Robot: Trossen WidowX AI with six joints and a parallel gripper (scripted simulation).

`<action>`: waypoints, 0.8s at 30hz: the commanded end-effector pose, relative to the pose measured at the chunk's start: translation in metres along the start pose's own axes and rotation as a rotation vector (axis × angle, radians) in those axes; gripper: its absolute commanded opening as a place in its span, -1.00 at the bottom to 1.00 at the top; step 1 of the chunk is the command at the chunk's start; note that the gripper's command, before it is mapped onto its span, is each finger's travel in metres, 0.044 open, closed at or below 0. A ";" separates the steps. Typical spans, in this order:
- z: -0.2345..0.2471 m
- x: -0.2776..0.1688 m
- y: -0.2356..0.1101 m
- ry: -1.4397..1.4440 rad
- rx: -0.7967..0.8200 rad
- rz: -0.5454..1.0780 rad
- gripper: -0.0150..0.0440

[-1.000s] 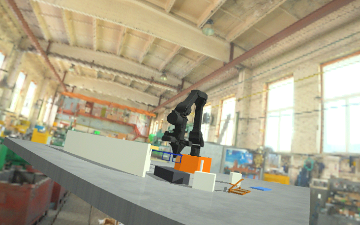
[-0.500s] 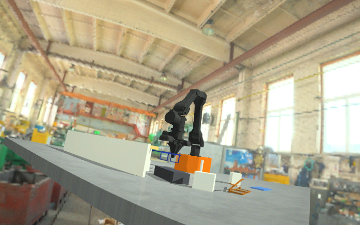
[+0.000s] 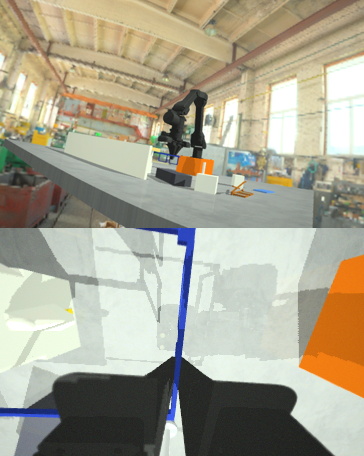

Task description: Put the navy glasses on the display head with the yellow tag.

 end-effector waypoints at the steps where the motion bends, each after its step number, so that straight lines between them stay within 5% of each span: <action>1: 0.005 0.001 0.002 -0.005 -0.007 -0.007 -0.49; 24: 0.041 -0.001 0.001 -0.005 -0.004 -0.007 -0.49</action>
Point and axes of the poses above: the point midway between the two fingers, 35 mm back from their tips, its own y axis out along the fingers, its own z axis across the jaws, x = y × z, the point moved 1 cm from there along -y, back along the fingers, and after that the axes turned 2 degrees about y, right-handed, at the moved point
